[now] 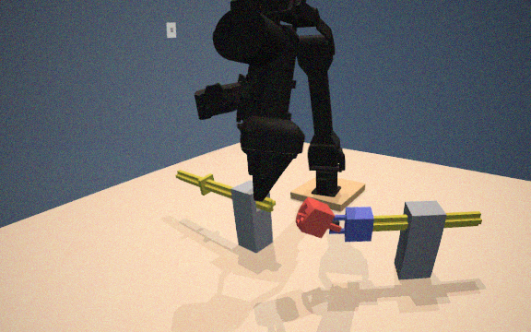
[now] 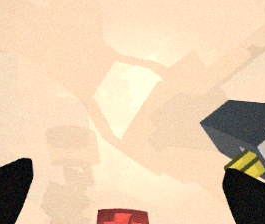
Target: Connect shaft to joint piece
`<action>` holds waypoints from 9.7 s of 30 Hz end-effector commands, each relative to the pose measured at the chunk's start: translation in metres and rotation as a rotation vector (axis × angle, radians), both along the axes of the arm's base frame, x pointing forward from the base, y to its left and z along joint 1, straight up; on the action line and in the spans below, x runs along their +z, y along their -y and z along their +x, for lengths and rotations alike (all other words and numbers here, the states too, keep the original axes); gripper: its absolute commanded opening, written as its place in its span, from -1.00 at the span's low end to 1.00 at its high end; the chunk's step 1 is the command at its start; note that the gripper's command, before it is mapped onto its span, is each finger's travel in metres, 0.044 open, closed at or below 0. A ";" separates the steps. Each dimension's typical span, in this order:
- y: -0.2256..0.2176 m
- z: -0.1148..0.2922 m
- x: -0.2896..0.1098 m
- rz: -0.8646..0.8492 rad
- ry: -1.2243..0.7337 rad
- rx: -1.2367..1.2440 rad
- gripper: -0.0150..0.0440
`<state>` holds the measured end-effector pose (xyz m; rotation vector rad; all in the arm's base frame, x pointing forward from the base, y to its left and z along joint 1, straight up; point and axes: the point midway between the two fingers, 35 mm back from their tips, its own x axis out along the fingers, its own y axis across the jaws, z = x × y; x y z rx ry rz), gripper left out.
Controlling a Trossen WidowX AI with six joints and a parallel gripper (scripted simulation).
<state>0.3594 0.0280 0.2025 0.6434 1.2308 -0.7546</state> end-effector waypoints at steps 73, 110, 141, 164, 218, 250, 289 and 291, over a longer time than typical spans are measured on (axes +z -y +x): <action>-0.052 -0.037 -0.096 0.002 -0.005 -0.007 0.12; -0.052 -0.037 -0.096 0.002 -0.005 -0.007 0.12; -0.052 -0.037 -0.096 0.002 -0.005 -0.007 0.12; -0.052 -0.037 -0.096 0.002 -0.005 -0.007 0.12; -0.040 -0.055 -0.109 0.273 -0.118 -0.454 -0.49; -0.039 -0.068 -0.118 0.481 -0.132 -0.739 -0.49; -0.039 -0.068 -0.118 0.482 -0.130 -0.728 0.01; -0.039 -0.068 -0.118 0.482 -0.130 -0.728 0.18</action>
